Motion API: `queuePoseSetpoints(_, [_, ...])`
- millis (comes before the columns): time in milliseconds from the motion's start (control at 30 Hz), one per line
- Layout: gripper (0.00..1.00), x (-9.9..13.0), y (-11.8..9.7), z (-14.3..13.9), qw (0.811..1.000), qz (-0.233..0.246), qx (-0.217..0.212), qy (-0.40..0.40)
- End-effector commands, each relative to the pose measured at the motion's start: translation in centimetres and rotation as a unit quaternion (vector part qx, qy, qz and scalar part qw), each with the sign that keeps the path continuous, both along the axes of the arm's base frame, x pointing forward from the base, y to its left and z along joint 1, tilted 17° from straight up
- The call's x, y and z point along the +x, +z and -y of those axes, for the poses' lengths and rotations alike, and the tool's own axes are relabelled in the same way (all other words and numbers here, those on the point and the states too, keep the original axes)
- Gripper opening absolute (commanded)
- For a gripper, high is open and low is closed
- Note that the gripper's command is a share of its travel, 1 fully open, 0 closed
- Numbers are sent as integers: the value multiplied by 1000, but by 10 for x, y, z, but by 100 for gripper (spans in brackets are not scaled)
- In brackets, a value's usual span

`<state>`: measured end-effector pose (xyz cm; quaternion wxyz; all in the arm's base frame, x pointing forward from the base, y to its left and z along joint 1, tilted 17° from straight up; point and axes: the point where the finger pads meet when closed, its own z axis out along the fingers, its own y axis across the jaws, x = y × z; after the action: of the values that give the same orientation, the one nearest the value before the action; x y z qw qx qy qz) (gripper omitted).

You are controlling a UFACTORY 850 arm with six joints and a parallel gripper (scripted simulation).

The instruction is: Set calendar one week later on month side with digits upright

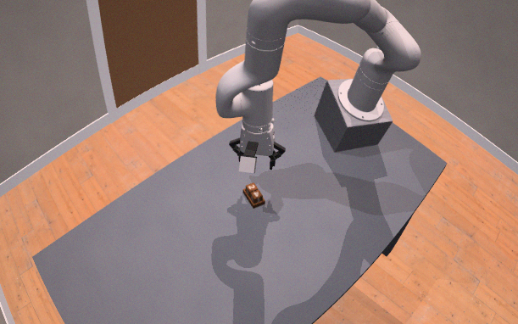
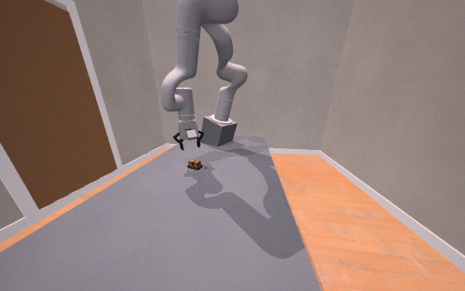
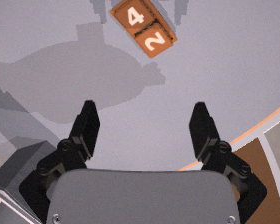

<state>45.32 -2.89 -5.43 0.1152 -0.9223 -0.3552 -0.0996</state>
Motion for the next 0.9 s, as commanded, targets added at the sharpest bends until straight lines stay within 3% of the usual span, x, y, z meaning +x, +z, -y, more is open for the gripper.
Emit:
queuePoseSetpoints(0, [100,5,2,-2,999,16,-5,35])
queuePoseSetpoints(33, [100,11,6,-5,995,33,-13,92])
queuePoseSetpoints(333, [100,27,14,-14,971,72,-30,227])
queuePoseSetpoints(400, [100,33,18,-17,956,87,-37,278])
queuePoseSetpoints(600, [100,36,20,-19,947,95,-41,304])
queuePoseSetpoints(633, [47,36,20,-19,947,95,-41,304])
queuePoseSetpoints(867, [47,36,20,-19,947,95,-41,304])
